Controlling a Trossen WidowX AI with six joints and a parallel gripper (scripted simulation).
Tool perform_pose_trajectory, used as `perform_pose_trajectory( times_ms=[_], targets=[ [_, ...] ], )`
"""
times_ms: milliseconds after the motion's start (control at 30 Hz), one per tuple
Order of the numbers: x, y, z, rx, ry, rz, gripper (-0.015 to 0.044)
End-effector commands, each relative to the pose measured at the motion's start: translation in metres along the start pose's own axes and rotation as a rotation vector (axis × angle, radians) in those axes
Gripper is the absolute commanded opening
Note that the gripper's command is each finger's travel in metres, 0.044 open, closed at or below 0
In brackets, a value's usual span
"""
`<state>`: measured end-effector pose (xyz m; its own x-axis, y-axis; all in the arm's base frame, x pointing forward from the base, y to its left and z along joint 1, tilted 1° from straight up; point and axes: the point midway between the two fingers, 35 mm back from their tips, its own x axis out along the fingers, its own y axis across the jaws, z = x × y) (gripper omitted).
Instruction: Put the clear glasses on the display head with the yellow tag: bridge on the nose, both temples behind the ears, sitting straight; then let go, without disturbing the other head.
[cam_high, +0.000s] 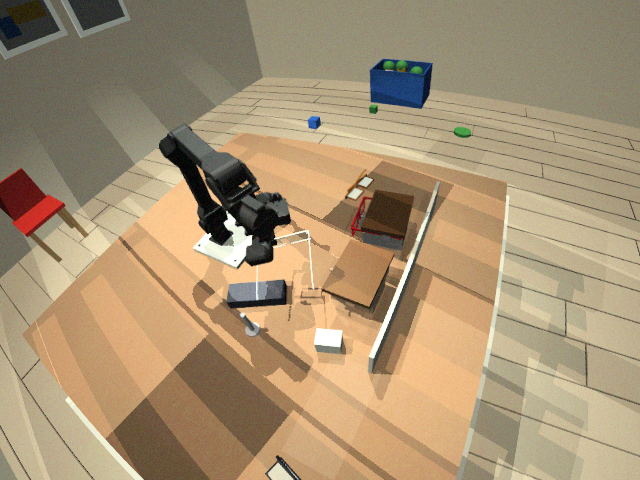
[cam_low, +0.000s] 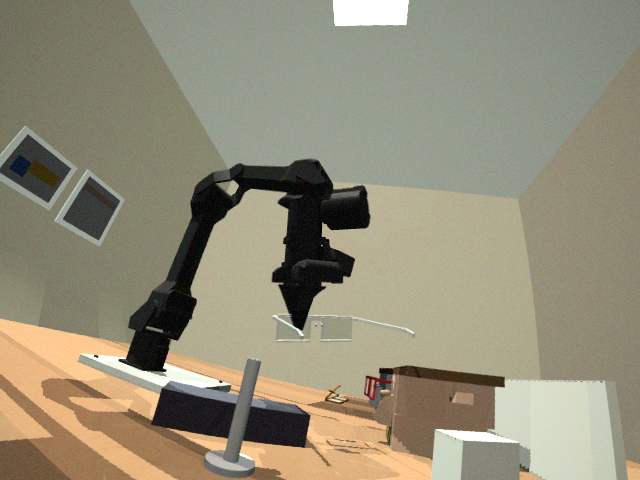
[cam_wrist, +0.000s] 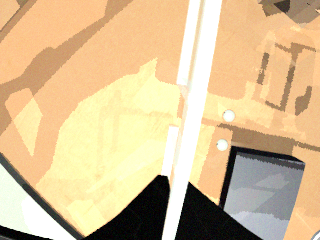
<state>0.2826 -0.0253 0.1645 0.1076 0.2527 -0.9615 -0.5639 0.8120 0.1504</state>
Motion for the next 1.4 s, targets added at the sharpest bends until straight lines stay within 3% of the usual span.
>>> perform_pose_trajectory(
  times_ms=[0, 667, 1367],
  targets=[
    [-0.010, -0.007, -0.006, -0.095, -0.049, -0.003, 0.0000],
    [-0.042, -0.044, -0.044, -0.529, -0.216, -0.092, 0.0000],
    [-0.080, -0.072, -0.092, -0.986, -0.300, -0.350, 0.0000]
  ],
)
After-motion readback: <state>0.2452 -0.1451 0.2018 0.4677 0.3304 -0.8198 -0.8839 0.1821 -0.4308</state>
